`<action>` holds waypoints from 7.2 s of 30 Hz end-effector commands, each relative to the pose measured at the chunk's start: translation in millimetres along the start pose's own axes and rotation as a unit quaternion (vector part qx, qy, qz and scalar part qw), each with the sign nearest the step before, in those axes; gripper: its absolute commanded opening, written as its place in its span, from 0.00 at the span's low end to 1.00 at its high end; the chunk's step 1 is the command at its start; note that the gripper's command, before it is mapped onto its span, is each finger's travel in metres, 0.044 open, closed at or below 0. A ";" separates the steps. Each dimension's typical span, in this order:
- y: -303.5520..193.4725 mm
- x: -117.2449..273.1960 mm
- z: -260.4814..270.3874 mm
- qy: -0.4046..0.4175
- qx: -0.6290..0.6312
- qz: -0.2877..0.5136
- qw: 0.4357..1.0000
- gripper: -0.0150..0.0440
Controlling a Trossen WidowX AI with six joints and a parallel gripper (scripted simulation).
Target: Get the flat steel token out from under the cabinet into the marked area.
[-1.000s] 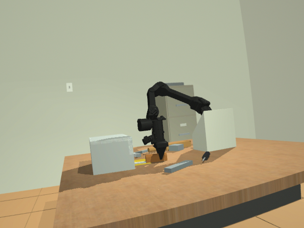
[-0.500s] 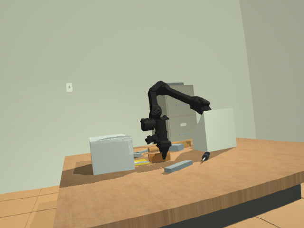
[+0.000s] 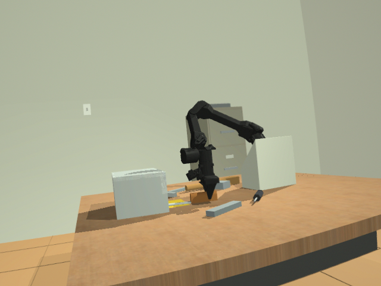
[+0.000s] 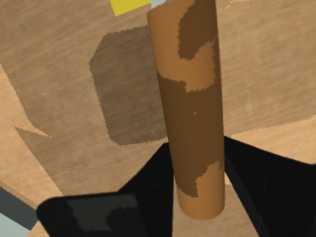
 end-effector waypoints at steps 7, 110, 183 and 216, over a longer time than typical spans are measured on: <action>-16.1 -1.1 1.7 0.000 -0.001 0.003 1.000 0.25; -102.0 2.5 16.7 0.002 0.143 0.004 0.990 0.25; -91.2 3.6 -0.6 0.002 0.371 0.004 0.929 0.25; -74.1 3.2 -38.4 0.001 0.376 0.005 0.927 0.25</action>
Point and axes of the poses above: the point midway between the two fingers, 35 mm back from their tips, its own x axis back along the fingers, its own z axis across the jaws, y = z × x, the point moved 1 cm from there along x, back along the fingers, and after that the axes turned 5 degrees about x, right-handed, at the moved point
